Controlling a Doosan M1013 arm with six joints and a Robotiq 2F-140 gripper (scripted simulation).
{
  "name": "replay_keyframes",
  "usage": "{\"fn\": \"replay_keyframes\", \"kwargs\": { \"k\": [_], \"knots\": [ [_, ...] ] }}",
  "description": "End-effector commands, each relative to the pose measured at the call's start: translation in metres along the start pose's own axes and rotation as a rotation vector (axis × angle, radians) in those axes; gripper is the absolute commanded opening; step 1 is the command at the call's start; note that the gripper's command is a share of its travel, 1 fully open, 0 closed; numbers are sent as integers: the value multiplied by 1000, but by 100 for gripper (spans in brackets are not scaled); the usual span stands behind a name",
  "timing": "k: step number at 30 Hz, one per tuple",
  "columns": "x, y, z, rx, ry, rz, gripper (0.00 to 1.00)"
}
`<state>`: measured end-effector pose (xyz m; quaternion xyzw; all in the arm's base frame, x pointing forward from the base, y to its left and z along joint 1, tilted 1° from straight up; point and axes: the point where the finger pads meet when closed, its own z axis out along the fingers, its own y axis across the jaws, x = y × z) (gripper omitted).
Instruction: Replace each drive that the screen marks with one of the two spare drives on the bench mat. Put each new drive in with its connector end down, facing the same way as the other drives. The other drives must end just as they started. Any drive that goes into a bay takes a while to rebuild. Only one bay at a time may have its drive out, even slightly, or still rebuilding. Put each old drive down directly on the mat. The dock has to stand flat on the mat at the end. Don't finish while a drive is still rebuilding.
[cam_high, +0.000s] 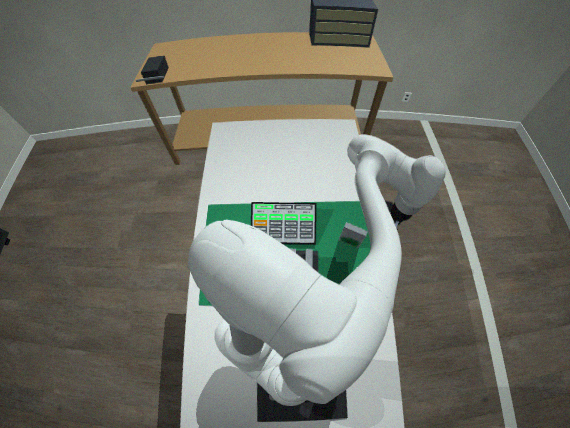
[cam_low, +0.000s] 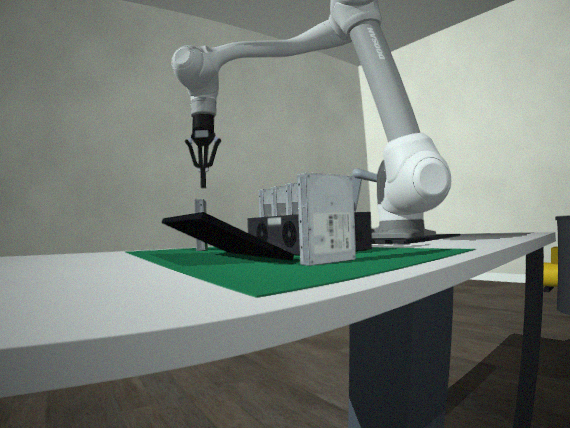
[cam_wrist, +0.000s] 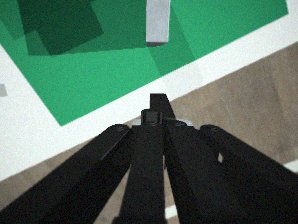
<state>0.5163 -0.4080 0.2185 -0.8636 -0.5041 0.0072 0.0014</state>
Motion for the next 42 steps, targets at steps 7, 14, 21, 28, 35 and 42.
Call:
{"fn": "replay_keyframes", "kwargs": {
  "k": [7,14,21,28,35,42],
  "knots": [
    [0,0,-1,-1,0,0,10],
    [0,0,-1,-1,0,0,10],
    [0,0,-1,-1,0,0,10],
    [13,-3,-2,-1,0,23,10],
    [111,-40,-9,-2,1,228,10],
    [187,-97,-11,-1,3,595,10]
  ]
}}
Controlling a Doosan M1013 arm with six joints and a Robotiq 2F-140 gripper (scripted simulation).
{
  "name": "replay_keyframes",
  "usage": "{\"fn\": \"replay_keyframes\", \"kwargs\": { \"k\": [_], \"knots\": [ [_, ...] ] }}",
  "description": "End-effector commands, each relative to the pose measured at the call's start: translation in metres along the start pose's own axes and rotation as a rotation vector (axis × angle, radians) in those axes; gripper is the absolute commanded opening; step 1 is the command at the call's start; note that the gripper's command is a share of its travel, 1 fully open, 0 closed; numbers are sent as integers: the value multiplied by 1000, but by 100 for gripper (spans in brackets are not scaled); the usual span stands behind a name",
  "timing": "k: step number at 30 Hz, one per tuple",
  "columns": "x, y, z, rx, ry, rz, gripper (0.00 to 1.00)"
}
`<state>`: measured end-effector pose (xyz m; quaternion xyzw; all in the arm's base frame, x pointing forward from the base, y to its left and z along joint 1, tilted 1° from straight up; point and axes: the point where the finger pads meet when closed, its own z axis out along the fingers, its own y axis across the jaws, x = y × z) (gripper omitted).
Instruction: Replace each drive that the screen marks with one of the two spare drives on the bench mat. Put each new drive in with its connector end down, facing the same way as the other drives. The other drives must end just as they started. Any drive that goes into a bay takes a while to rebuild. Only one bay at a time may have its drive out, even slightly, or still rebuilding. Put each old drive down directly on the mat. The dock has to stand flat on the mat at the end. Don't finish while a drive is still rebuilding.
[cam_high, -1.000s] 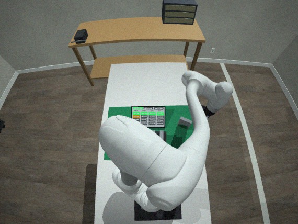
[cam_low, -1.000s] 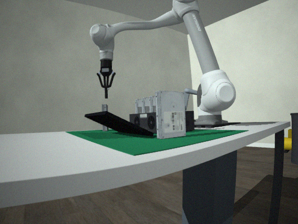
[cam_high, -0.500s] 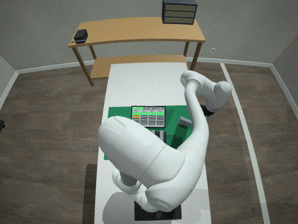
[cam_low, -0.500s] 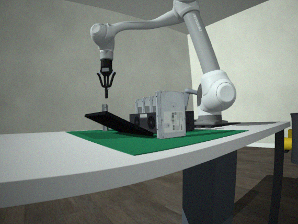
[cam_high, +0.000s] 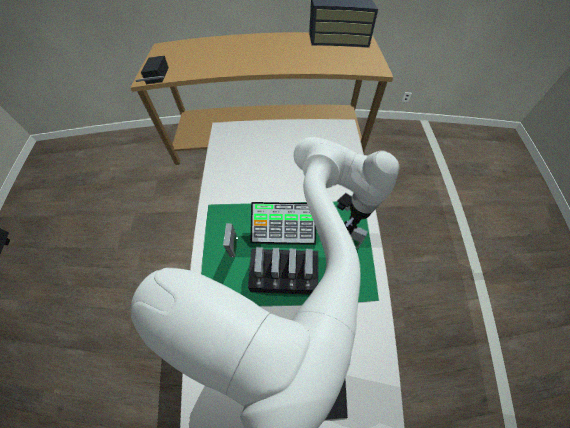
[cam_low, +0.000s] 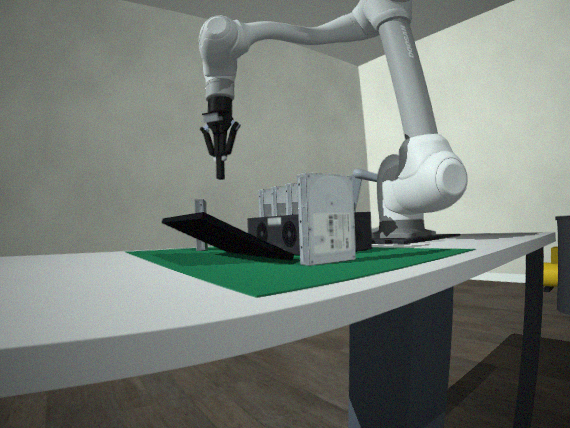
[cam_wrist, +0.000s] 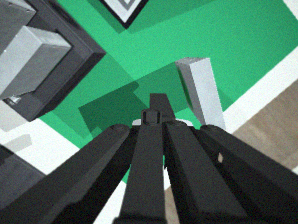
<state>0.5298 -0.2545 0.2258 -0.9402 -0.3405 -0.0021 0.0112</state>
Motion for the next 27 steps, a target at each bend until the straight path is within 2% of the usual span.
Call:
{"fn": "replay_keyframes", "kwargs": {
  "k": [1,3,4,9,13,18,20,21,27],
  "knots": [
    [37,-59,-1,-18,-19,278,10],
    [37,-59,-1,-18,-19,278,10],
    [54,-93,0,-20,-20,362,10],
    [69,-150,4,-22,-18,611,10],
    [79,-199,8,-24,-18,738,10],
    [92,-264,12,-24,-17,794,10],
    [92,-264,12,-24,-17,794,10],
    [100,-303,15,-24,-17,795,10],
    [118,-371,16,-24,-17,796,10]
  ]
}}
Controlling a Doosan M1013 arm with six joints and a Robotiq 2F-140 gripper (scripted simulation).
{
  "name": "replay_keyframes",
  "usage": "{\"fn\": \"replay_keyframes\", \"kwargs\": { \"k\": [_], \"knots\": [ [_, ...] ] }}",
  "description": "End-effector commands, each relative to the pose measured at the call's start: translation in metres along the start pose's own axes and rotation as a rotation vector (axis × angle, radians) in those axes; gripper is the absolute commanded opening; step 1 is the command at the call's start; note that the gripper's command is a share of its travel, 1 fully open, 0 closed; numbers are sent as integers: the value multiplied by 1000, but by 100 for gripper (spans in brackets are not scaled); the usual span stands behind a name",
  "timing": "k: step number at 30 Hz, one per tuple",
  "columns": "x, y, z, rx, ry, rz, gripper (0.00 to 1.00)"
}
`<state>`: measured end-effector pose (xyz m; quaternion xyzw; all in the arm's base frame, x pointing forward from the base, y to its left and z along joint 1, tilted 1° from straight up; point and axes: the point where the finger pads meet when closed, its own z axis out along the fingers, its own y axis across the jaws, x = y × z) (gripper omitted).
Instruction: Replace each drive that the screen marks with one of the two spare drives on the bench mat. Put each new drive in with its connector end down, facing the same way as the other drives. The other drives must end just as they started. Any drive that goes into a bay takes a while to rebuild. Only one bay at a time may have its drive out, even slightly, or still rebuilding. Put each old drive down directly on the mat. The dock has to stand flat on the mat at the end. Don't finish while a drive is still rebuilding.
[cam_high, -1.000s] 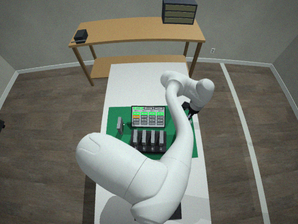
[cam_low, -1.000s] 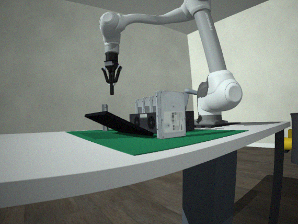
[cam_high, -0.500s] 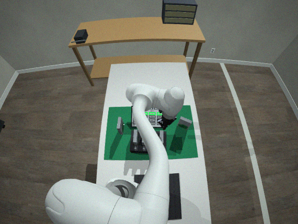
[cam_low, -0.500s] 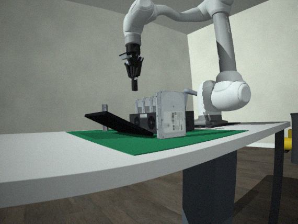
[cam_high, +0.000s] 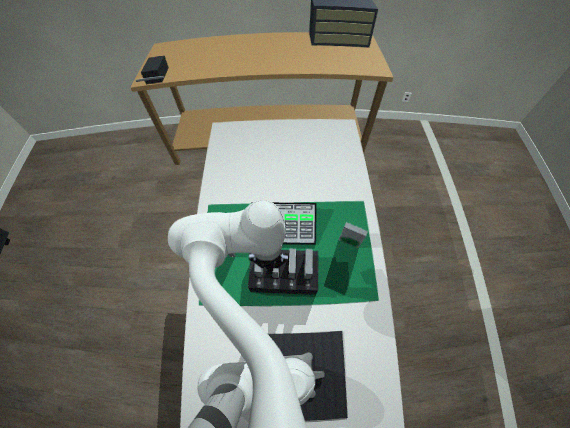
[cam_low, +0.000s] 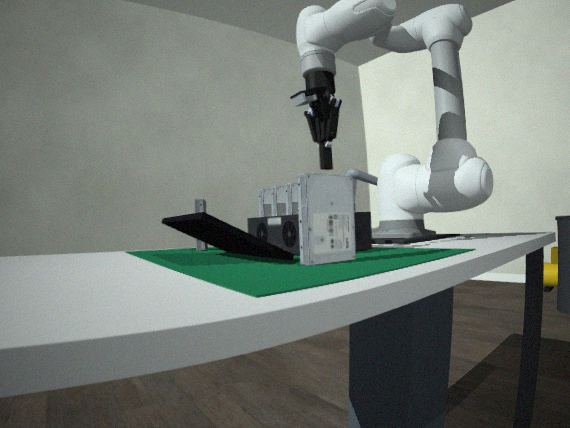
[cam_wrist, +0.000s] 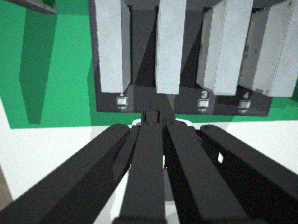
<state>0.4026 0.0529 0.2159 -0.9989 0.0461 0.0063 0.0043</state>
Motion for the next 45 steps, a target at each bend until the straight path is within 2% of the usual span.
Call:
{"fn": "replay_keyframes", "kwargs": {
  "k": [1,33,45],
  "knots": [
    [-25,-53,-1,-14,1,8,10],
    [-25,-53,-1,-14,1,8,10],
    [-25,-53,8,-14,1,9,10]
  ]
}}
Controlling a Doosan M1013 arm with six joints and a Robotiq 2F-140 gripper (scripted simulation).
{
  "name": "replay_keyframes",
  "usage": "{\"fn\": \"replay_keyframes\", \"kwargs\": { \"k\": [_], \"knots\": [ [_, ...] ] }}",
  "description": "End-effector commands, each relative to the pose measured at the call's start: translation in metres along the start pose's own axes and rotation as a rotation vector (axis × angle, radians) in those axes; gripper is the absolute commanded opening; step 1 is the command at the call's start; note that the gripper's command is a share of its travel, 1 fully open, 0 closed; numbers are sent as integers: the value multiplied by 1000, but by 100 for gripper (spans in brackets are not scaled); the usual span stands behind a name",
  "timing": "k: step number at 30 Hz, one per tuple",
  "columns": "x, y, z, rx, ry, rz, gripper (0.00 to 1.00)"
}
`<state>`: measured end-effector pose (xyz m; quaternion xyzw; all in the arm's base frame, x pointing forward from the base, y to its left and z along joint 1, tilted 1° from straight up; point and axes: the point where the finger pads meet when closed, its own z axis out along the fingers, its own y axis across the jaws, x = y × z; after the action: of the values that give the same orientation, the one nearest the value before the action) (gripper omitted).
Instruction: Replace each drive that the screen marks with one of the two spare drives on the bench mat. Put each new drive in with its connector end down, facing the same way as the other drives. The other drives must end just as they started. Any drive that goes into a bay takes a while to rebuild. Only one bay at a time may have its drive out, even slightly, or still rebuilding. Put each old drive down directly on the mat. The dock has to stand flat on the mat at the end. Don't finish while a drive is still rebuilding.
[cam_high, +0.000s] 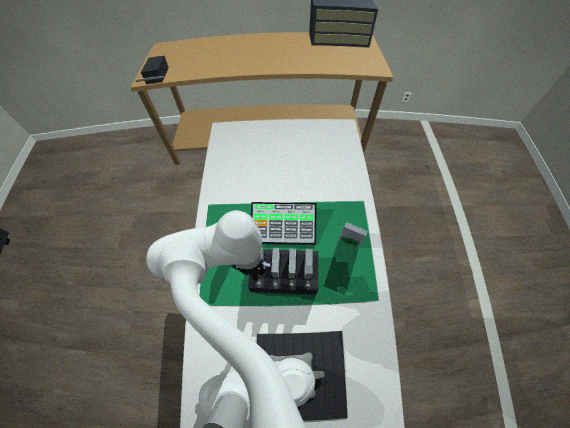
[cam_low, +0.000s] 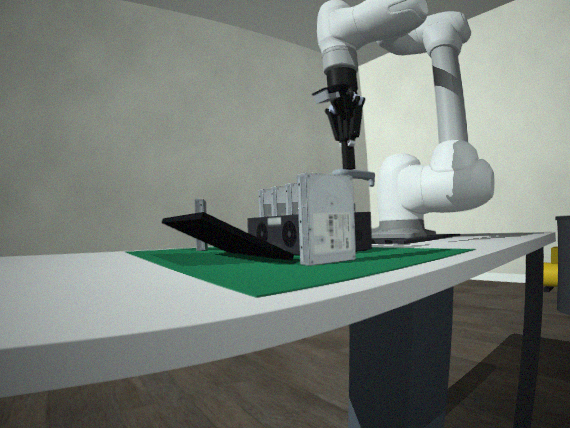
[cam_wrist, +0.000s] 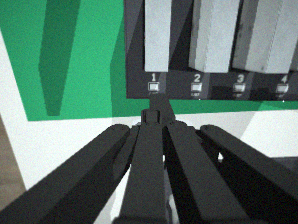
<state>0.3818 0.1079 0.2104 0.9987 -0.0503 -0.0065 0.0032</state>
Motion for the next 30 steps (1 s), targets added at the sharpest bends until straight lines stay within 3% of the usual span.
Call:
{"fn": "replay_keyframes", "kwargs": {
  "k": [1,30],
  "knots": [
    [0,0,3,1,1,0,10],
    [0,-1,78,1,1,0,10]
  ]
}}
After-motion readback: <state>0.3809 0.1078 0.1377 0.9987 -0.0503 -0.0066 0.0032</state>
